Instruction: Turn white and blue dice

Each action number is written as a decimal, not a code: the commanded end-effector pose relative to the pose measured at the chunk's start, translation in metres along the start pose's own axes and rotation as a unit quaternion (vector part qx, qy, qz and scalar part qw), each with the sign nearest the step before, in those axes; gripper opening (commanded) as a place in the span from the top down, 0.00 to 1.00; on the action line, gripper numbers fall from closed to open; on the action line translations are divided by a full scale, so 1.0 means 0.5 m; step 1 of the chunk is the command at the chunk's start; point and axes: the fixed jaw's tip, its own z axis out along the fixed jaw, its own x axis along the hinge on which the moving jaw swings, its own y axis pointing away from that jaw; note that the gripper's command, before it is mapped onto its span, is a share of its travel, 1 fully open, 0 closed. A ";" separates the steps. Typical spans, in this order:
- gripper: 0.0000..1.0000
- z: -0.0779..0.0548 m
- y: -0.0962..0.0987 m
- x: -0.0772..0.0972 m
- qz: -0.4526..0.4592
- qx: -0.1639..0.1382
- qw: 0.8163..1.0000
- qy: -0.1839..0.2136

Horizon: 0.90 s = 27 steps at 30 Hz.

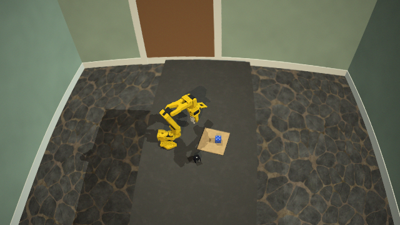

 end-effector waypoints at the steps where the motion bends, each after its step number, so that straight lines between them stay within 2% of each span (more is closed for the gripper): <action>1: 1.00 -0.010 0.003 -0.008 -0.001 -0.002 1.000 -0.023; 27: 1.00 0.002 0.003 -0.008 -0.001 -0.002 1.000 -0.023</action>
